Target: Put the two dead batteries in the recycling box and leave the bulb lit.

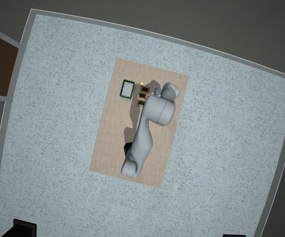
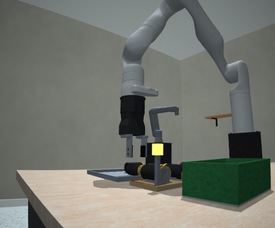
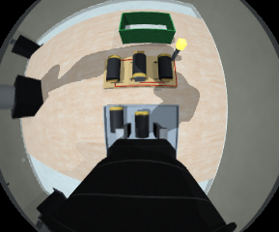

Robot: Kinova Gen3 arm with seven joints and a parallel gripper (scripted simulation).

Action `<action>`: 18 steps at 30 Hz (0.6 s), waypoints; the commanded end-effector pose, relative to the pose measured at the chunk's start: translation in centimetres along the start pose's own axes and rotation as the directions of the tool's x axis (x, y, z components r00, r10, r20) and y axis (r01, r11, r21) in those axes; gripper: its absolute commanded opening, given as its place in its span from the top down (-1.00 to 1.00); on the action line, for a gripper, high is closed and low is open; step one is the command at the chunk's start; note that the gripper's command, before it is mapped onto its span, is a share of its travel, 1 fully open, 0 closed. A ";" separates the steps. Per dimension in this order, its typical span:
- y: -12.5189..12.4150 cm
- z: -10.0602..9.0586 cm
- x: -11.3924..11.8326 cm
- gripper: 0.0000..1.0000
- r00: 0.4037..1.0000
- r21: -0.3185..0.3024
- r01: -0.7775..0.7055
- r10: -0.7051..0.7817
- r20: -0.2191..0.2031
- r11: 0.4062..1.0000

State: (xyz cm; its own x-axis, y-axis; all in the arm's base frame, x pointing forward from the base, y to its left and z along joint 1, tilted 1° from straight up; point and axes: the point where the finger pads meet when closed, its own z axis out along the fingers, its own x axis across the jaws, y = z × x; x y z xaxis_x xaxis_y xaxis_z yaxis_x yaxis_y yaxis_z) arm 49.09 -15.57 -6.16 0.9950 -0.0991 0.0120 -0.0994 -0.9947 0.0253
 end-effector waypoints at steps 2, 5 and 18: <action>-0.2 0.0 0.2 -0.81 1.000 0.001 0.005 -0.005 -0.006 1.000; -0.2 0.0 0.2 -0.81 1.000 0.001 0.005 -0.005 -0.006 1.000; -0.4 0.0 0.0 -0.81 1.000 0.002 0.005 -0.005 -0.004 1.000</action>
